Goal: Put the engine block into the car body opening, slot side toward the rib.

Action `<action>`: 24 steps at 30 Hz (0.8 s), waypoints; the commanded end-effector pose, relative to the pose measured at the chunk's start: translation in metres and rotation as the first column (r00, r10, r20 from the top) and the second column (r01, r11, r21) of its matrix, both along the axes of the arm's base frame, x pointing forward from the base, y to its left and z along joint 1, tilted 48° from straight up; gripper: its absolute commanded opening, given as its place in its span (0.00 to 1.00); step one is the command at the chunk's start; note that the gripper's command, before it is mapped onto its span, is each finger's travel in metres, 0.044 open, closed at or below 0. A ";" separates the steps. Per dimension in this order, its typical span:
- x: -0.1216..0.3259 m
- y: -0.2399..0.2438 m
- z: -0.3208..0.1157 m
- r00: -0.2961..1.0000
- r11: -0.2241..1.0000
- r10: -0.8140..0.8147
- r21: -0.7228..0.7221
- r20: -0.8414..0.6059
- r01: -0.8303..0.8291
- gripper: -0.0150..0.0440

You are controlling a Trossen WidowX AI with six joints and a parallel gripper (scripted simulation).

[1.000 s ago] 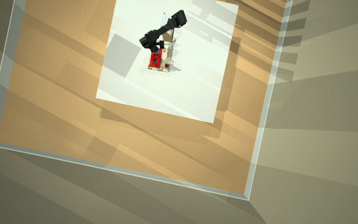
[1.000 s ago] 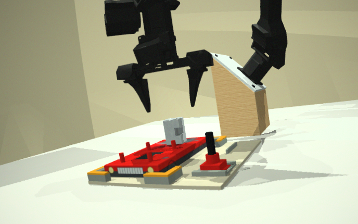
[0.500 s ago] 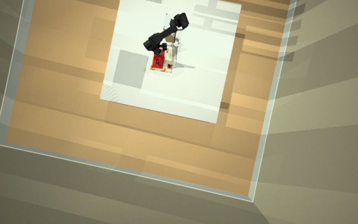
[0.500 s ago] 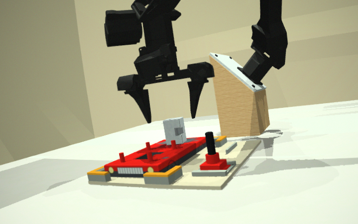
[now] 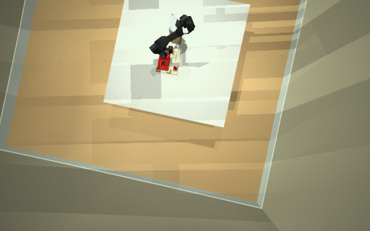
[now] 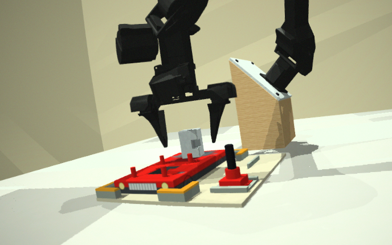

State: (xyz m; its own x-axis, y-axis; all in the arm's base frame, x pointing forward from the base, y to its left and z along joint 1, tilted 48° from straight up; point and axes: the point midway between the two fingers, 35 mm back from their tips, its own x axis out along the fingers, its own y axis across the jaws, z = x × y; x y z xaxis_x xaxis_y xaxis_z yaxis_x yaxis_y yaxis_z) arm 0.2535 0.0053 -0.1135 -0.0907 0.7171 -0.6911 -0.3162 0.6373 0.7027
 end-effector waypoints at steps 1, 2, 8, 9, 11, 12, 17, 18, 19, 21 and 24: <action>-0.006 0.007 -0.006 1.000 1.000 -0.002 0.010 -0.020 0.003 1.00; -0.006 0.008 -0.007 1.000 1.000 -0.002 0.010 -0.020 0.003 1.00; -0.006 0.008 -0.007 1.000 1.000 -0.002 0.010 -0.020 0.002 0.82; -0.006 0.008 -0.007 1.000 1.000 -0.002 0.010 -0.020 0.002 0.78; -0.006 0.008 -0.007 1.000 1.000 -0.002 0.010 -0.020 0.002 0.69; -0.006 0.008 -0.007 1.000 1.000 -0.002 0.010 -0.020 0.002 0.64; -0.006 0.008 -0.007 1.000 1.000 -0.002 0.010 -0.020 0.002 0.49; -0.006 0.008 -0.007 1.000 1.000 -0.002 0.010 -0.020 0.002 0.48; -0.006 0.008 -0.007 1.000 1.000 -0.002 0.010 -0.020 0.002 0.47; -0.006 0.008 -0.007 1.000 1.000 -0.002 0.010 -0.020 0.002 0.44; -0.006 0.008 -0.007 1.000 1.000 -0.003 0.010 -0.018 0.003 0.34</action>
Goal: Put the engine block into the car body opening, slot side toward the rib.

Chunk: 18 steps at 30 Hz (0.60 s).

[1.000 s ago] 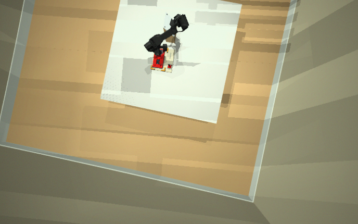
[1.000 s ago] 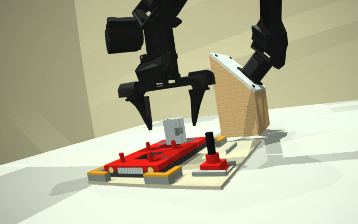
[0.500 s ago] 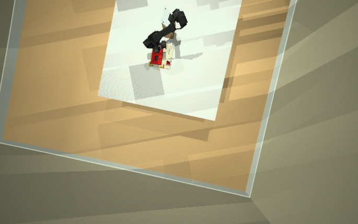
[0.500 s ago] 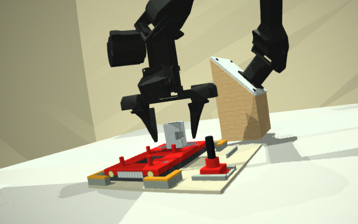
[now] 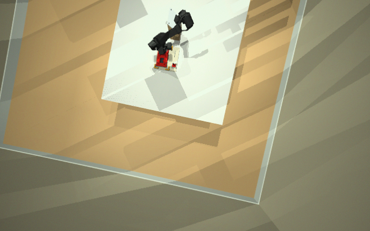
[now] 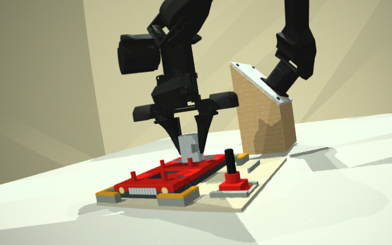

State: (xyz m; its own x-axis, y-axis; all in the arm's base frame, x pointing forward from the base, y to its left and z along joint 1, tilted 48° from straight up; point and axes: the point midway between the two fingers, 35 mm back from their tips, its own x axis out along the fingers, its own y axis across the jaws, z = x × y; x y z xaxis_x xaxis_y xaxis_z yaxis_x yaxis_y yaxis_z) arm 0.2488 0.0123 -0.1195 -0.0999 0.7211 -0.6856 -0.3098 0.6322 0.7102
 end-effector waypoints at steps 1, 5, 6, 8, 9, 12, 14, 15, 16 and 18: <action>-0.001 0.000 0.000 1.000 1.000 -0.007 0.005 -0.002 0.007 0.30; 0.000 -0.006 0.003 0.999 1.000 -0.019 0.012 0.040 0.019 0.25; 0.001 -0.008 0.005 0.999 1.000 -0.020 0.012 0.041 0.019 0.25; 0.002 -0.011 0.007 0.999 1.000 -0.020 0.011 0.041 0.020 0.25; 0.003 -0.013 0.009 0.999 1.000 -0.020 0.010 0.041 0.020 0.25; 0.005 -0.018 0.014 0.999 1.000 -0.020 0.007 0.038 0.020 0.25; 0.007 -0.022 0.017 0.999 1.000 -0.019 0.005 0.036 0.019 0.25; 0.007 -0.025 0.019 0.999 1.000 -0.019 0.004 0.034 0.019 0.25; 0.008 -0.027 0.021 0.999 1.000 -0.019 0.003 0.033 0.019 0.25; 0.009 -0.031 0.025 0.999 1.000 -0.019 0.002 0.031 0.018 0.25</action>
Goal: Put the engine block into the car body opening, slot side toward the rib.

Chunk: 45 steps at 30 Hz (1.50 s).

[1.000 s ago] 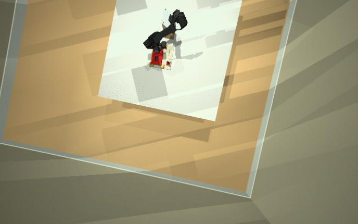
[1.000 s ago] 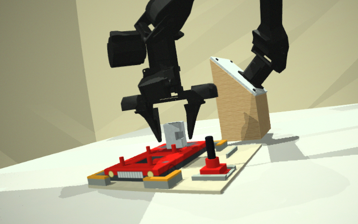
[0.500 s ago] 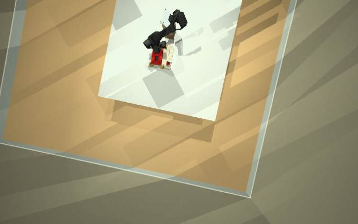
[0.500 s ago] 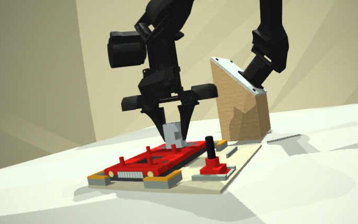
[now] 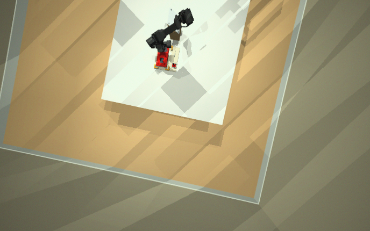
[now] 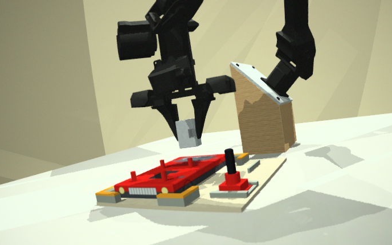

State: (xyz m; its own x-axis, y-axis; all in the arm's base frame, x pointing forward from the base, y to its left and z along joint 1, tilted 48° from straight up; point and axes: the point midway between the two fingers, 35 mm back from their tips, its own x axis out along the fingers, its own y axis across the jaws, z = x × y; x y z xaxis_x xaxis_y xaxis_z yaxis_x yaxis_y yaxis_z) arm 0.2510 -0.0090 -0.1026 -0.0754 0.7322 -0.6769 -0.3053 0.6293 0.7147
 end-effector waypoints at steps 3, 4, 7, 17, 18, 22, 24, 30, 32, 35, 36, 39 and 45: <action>0.008 -0.015 0.014 1.000 1.000 0.004 -0.014 0.014 -0.004 0.25; 0.009 -0.017 0.016 1.000 1.000 0.004 -0.015 0.013 -0.004 0.25; 0.010 -0.023 0.022 1.000 1.000 0.005 -0.016 0.009 -0.005 0.25; 0.012 -0.043 0.045 1.000 1.000 0.009 -0.019 -0.004 -0.009 0.25; 0.012 -0.045 0.047 1.000 1.000 0.010 -0.019 -0.006 -0.010 0.25; 0.011 -0.053 0.057 1.000 1.000 0.011 -0.019 -0.011 -0.011 0.25; 0.011 -0.057 0.062 1.000 1.000 0.012 -0.019 -0.013 -0.012 0.25; 0.010 -0.068 0.077 1.000 1.000 0.016 -0.017 -0.022 -0.016 0.25; 0.009 -0.070 0.081 1.000 1.000 0.017 -0.016 -0.023 -0.017 0.25; 0.009 -0.070 0.081 1.000 1.000 0.017 -0.016 -0.023 -0.017 0.25; 0.009 -0.070 0.081 1.000 1.000 0.017 -0.016 -0.023 -0.017 0.25; 0.009 -0.065 0.075 1.000 1.000 0.017 -0.016 -0.023 -0.017 0.25; 0.006 -0.046 0.056 1.000 1.000 0.017 -0.015 -0.023 -0.017 0.25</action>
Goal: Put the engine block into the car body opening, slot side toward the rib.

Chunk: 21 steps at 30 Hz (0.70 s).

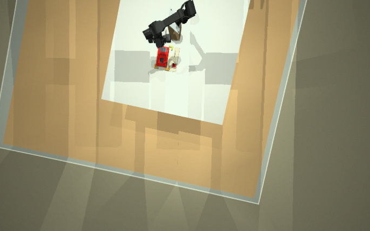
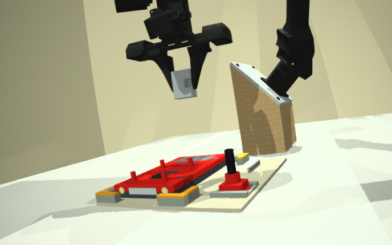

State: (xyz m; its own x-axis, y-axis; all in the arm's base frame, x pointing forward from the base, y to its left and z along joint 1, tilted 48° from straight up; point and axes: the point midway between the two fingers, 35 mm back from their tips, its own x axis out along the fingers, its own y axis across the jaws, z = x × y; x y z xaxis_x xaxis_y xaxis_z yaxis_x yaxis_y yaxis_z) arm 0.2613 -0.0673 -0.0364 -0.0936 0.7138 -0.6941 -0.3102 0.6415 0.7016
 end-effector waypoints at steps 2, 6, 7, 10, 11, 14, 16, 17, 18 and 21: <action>-0.006 0.020 -0.016 1.000 1.000 0.000 0.010 -0.014 0.001 0.25; -0.008 0.025 -0.021 1.000 1.000 0.000 0.011 -0.014 0.000 0.25; -0.008 0.025 -0.021 1.000 1.000 0.000 0.011 -0.014 0.000 0.25; -0.008 0.025 -0.021 1.000 1.000 0.000 0.011 -0.014 0.000 0.25; -0.008 0.025 -0.021 1.000 1.000 0.000 0.011 -0.014 0.000 0.25; -0.006 0.023 -0.019 0.999 1.000 0.016 0.004 -0.029 -0.016 0.25; -0.004 0.023 -0.019 0.999 1.000 0.024 0.001 -0.036 -0.024 0.25; -0.004 0.023 -0.019 0.999 1.000 0.031 -0.002 -0.042 -0.031 0.25; -0.004 0.023 -0.019 0.998 0.999 0.040 -0.005 -0.051 -0.040 0.25; -0.001 0.024 -0.019 0.992 0.996 0.085 -0.021 -0.093 -0.087 0.25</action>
State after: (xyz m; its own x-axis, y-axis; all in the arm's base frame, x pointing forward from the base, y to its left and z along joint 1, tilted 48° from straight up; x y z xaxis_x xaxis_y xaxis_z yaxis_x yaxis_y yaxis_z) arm 0.2562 -0.0441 -0.0536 -0.1657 0.7021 -0.6926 -0.3024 0.6323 0.7133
